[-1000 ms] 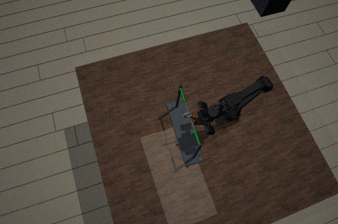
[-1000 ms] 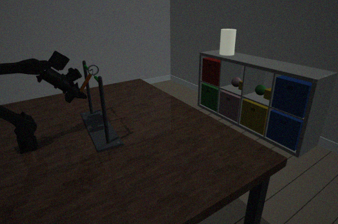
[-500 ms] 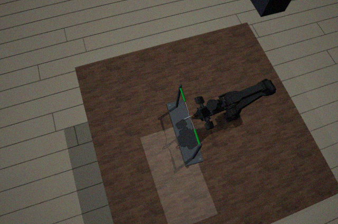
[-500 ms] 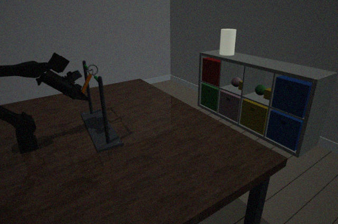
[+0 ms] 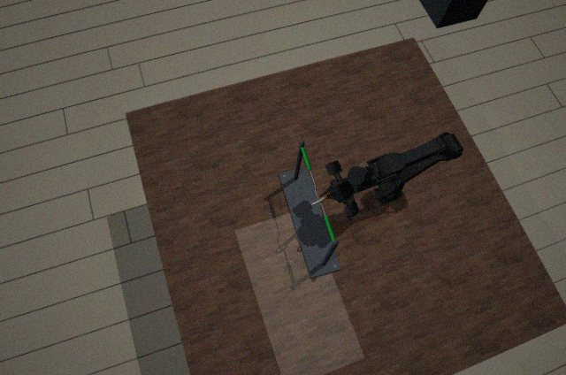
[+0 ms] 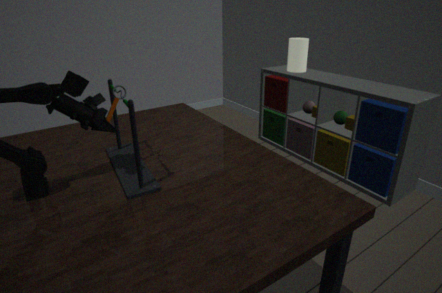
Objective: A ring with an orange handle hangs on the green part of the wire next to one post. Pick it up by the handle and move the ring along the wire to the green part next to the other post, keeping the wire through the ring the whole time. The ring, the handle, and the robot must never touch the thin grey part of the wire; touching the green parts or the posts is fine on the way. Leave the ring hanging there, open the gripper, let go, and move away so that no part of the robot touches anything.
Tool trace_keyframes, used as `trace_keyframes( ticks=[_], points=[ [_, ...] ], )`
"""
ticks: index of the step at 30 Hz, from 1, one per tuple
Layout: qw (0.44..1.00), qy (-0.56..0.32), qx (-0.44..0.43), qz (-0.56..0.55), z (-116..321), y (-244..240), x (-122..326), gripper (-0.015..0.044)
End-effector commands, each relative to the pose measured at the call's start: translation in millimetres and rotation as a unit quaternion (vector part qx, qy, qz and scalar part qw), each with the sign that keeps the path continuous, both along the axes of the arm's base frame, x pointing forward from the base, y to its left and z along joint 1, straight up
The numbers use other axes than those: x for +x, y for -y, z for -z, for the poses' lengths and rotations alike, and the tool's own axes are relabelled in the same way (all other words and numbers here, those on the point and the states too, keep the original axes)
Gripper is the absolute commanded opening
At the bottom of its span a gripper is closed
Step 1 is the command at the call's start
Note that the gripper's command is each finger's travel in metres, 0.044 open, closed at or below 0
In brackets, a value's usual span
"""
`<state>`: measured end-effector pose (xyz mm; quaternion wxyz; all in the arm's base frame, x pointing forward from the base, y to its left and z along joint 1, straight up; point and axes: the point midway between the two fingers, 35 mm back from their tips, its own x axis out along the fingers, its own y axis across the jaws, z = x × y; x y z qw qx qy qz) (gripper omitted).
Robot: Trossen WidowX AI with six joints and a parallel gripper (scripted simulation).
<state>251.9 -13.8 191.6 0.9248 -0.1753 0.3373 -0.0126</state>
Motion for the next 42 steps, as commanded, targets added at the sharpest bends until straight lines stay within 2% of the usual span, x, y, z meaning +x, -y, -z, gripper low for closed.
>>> trace_keyframes(
  ticks=[1,24,42],
  points=[
    [1.000,0.004,0.009,0.007,3.0,-5.6,-1.2,-0.0150],
    [0.987,0.067,0.127,0.076,18.1,-61.8,6.1,-0.0150],
    [0.980,0.077,0.153,0.100,18.4,-89.3,7.4,-0.0150]
  ],
)
